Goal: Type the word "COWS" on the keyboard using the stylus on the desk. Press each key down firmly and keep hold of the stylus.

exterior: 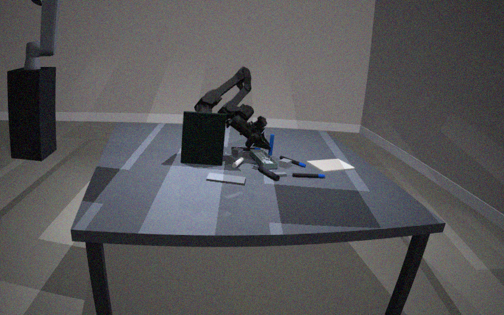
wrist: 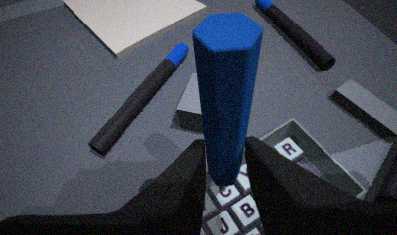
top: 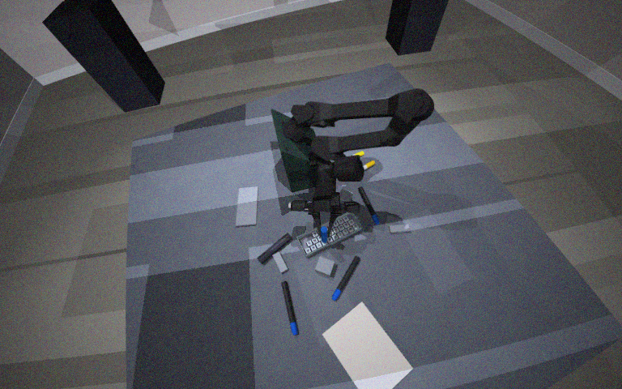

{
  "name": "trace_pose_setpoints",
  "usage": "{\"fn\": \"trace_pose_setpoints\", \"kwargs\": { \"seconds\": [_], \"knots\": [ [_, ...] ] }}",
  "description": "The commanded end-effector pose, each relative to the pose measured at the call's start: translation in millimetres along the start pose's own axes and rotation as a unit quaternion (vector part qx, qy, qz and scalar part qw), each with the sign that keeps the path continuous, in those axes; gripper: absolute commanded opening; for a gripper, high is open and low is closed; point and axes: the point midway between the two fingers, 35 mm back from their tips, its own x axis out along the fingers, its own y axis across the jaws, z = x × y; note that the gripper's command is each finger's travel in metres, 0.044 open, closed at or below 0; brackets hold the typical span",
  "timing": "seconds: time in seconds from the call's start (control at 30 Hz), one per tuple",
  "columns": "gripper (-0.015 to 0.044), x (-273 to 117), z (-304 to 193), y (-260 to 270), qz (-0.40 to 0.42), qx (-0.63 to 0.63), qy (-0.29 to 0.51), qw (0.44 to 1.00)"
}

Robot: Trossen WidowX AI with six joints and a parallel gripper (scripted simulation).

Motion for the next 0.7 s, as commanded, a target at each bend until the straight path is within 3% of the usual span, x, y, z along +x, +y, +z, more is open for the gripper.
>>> {"fn": "trace_pose_setpoints", "kwargs": {
  "seconds": [0.0, 0.67],
  "knots": [
    [0.0081, 1, -2, -1, -0.002, 0.001, 0.001, 1.0],
    [0.0081, -6, 12, -1, -0.003, 0.001, 0.001, 1.0]
  ]
}}
